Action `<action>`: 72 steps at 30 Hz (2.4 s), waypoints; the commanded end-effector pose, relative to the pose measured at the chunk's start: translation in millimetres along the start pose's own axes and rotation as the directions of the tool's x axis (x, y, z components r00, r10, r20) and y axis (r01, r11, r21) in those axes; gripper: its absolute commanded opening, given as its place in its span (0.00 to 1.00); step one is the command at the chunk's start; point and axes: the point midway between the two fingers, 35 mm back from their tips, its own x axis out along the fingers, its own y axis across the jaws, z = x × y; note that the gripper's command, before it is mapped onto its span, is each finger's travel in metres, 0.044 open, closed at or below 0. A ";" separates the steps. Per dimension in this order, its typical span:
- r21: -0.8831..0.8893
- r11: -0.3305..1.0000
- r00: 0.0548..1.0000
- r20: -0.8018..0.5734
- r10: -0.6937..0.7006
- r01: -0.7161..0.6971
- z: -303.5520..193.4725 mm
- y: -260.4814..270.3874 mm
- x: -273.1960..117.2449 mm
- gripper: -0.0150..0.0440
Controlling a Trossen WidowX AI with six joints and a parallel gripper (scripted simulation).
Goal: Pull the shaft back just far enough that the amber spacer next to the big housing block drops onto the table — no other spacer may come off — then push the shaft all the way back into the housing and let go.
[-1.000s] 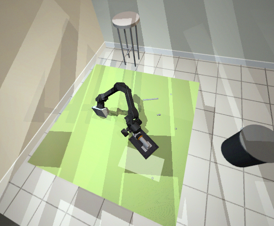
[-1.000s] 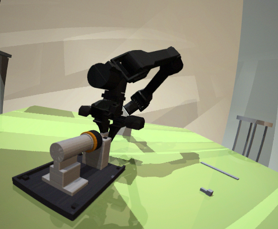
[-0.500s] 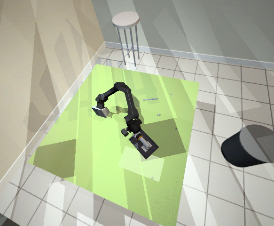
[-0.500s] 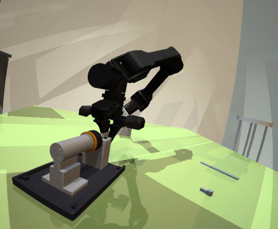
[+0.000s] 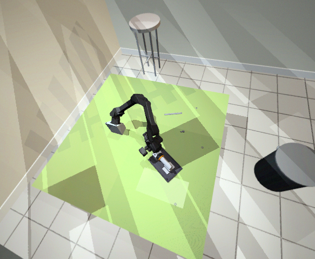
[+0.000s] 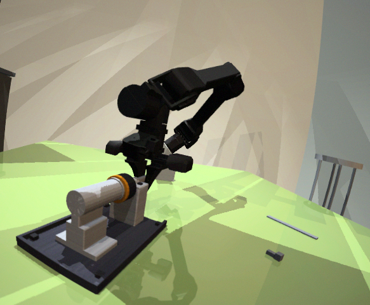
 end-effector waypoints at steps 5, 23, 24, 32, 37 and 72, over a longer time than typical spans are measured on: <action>0.000 1.000 1.000 -0.002 0.001 -0.001 -2.4 0.4 -0.4 0.25; 0.000 1.000 1.000 -0.002 0.001 -0.001 -4.8 0.4 -0.3 0.25; 0.000 1.000 1.000 -0.002 0.001 -0.001 -4.9 0.4 -0.3 0.25; 0.000 1.000 1.000 -0.002 0.001 -0.001 -6.0 0.4 -0.3 0.25; 0.001 1.000 1.000 0.000 0.000 0.000 -4.3 0.0 0.1 0.25; 0.000 1.000 1.000 -0.001 0.001 -0.001 3.5 -0.1 0.0 0.25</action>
